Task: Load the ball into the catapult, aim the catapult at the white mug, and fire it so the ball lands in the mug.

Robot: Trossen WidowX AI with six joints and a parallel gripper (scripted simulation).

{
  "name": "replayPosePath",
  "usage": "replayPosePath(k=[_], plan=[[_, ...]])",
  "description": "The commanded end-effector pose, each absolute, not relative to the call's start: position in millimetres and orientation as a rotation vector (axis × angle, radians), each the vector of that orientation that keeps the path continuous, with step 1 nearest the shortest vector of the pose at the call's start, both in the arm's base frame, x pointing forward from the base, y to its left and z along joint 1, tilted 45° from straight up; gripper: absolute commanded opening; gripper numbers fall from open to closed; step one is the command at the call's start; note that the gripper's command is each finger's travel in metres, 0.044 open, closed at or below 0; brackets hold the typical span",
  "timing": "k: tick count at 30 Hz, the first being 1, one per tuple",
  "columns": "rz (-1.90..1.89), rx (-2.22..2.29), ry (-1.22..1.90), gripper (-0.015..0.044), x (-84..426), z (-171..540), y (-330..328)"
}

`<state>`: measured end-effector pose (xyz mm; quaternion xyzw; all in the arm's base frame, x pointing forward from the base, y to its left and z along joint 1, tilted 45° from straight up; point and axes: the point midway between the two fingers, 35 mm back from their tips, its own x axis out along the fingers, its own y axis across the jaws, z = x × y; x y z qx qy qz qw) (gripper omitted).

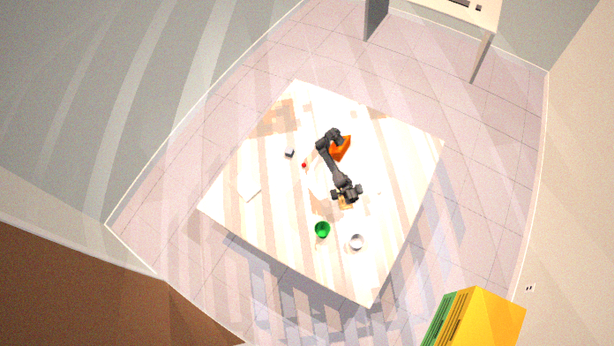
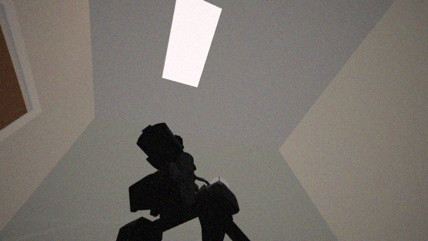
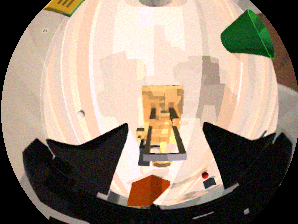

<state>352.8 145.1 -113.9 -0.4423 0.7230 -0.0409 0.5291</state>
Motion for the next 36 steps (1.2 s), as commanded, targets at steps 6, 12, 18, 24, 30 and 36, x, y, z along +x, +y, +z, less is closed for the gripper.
replayPosePath(k=[6,12,18,24,30,36], plan=[[-0.101,-1.066,1.74,0.044,349.2,-126.3,130.1],[-0.101,-1.066,1.74,0.044,349.2,-133.6,123.4],[-0.101,-1.067,1.739,0.044,348.8,-140.7,116.6],[-0.102,-1.067,1.739,0.044,348.2,-147.7,109.7],[-0.102,-1.067,1.739,0.044,347.4,-154.5,102.8],[-0.103,-1.068,1.74,0.044,346.3,-161.0,96.1]])
